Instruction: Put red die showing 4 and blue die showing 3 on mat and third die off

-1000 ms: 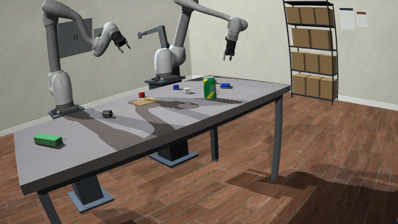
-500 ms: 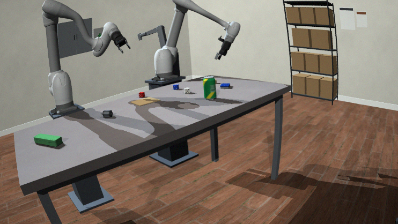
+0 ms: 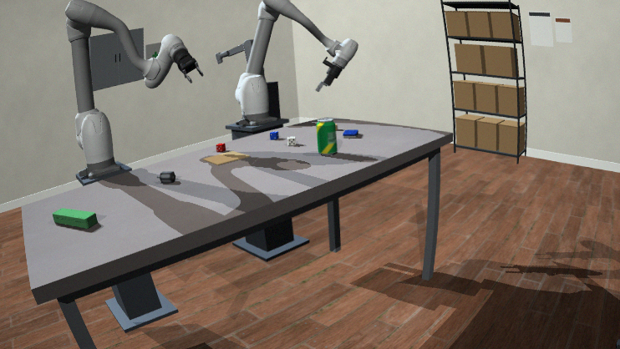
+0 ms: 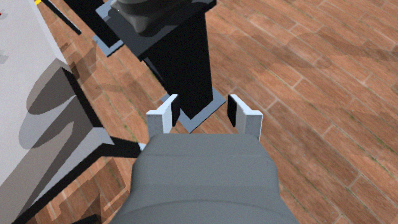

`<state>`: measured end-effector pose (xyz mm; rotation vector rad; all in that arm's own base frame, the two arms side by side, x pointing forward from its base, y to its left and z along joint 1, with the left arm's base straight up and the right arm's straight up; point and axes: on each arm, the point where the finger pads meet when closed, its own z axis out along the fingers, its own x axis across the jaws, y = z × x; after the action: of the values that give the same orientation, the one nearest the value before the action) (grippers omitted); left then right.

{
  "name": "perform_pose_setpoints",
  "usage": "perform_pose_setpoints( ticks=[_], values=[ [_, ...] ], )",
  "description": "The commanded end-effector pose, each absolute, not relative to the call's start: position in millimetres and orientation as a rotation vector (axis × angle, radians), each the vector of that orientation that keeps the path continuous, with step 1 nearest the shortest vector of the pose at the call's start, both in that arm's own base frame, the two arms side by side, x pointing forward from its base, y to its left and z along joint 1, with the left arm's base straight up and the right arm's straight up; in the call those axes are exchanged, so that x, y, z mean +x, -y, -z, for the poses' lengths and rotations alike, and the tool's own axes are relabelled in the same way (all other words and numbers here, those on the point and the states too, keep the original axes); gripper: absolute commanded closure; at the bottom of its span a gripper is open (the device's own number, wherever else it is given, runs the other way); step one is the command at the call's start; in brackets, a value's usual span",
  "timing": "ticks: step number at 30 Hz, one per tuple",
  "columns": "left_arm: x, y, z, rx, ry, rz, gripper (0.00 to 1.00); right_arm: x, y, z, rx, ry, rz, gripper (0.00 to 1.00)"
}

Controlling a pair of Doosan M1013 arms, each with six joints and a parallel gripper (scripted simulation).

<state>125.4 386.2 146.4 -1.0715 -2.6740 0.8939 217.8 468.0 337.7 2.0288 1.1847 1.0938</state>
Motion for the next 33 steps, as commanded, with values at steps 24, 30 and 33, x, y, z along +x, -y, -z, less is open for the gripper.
perform_pose_setpoints(
  ticks=[24, 30, 33],
  values=[
    [-16.9, -334.4, -156.8, -0.074, 2.882, -1.155, 0.00, 217.9, -468.2, -338.1, 2.029, -1.184, -1.094, 0.00],
    [-27.0, -327.1, -158.1, 0.021, 2.883, -1.180, 0.00, 217.9, -468.2, -338.1, 2.029, -1.184, -1.094, 0.00],
    [-29.8, -325.1, -158.5, 0.048, 2.882, -1.187, 0.00, 217.9, -468.2, -338.1, 2.029, -1.184, -1.094, 0.00]
  ],
)
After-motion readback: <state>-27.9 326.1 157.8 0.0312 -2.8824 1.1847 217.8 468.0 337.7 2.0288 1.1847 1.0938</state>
